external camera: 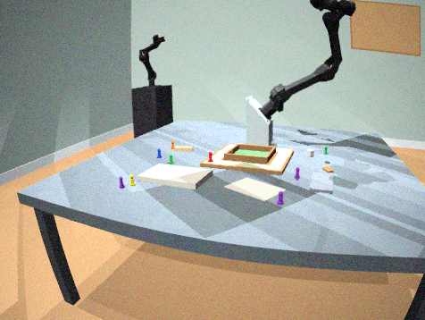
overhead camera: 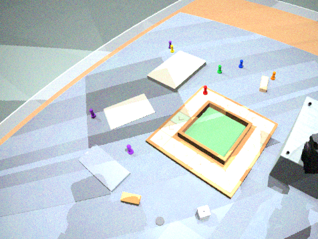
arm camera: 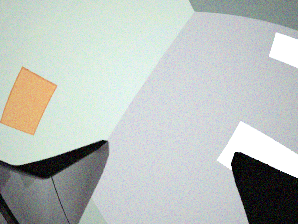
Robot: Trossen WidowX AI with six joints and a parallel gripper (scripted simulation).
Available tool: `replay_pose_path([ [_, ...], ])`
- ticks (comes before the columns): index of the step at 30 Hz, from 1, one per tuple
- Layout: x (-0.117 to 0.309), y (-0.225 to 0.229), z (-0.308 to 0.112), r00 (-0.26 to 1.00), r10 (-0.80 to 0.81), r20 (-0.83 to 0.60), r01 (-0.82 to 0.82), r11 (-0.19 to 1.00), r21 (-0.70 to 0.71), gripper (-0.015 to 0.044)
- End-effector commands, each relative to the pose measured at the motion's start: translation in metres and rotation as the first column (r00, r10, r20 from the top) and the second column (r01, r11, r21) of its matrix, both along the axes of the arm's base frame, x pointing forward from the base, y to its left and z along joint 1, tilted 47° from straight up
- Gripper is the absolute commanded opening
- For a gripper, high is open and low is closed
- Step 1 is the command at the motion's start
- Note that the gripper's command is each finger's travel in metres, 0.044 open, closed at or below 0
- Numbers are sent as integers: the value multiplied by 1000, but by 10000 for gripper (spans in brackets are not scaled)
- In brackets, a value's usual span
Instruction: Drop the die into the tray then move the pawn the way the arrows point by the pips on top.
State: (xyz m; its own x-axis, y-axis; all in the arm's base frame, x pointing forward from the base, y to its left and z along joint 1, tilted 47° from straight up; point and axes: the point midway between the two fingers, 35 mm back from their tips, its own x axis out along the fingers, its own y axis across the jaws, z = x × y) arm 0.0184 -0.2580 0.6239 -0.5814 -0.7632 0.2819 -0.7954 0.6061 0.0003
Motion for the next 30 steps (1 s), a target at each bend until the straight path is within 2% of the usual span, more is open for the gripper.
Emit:
replay_pose_path([
  [1, 2, -1, 0, 1000, 6, -8, -6, 1000, 3, 374],
  [5, 42, -12, -10, 977, 140, -161, -129, 989, 77, 275],
  [9, 93, -18, -27, 893, 307, -330, -263, 949, 173, 275],
  [13, 145, -15, -49, 745, 459, -484, -363, 888, 283, 275],
  [18, 207, 2, -86, 481, 607, -633, -447, 791, 418, 275],
  [22, 254, 28, -120, 227, 678, -699, -497, 698, 515, 275],
  [26, 295, 64, -158, -47, 696, -717, -533, 590, 607, 275],
  [30, 325, 109, -199, -314, 648, -694, -543, 477, 691, 275],
])
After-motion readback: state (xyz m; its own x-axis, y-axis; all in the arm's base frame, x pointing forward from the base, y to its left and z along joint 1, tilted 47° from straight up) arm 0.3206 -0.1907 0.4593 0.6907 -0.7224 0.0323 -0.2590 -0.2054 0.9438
